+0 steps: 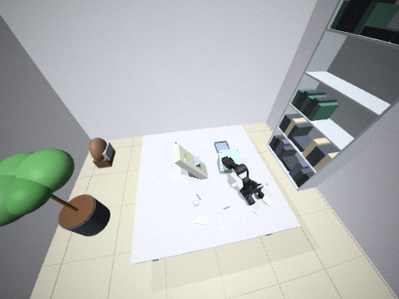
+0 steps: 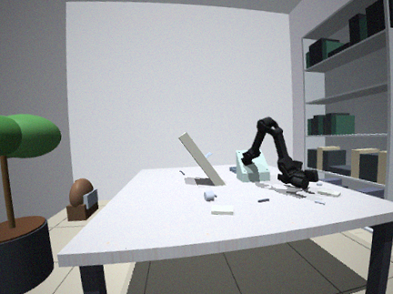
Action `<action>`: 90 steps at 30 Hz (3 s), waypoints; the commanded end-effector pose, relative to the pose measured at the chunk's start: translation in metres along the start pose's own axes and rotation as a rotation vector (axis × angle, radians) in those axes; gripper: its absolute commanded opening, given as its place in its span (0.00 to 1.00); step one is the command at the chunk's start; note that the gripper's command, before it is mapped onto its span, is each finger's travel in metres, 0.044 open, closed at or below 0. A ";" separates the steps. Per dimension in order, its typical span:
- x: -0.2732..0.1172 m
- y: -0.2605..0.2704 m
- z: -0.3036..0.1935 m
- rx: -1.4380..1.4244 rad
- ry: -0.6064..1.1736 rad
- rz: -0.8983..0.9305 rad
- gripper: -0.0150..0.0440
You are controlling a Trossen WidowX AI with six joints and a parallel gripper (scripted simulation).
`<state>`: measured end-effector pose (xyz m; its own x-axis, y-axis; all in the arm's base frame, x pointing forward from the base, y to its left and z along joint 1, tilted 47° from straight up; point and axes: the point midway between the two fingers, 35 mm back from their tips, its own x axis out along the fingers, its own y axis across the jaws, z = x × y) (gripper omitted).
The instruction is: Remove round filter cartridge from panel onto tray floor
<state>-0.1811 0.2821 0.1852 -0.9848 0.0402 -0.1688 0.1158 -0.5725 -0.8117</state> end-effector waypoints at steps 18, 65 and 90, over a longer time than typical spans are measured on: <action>-0.187 -0.024 -0.058 0.332 0.532 -0.379 0.41; -0.533 0.224 0.247 0.933 1.448 -2.185 0.41; -0.444 0.361 0.310 0.963 1.190 -2.804 0.41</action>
<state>0.2556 -0.1969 0.1438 0.9036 0.2261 -0.3638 -0.1737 0.9698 0.1714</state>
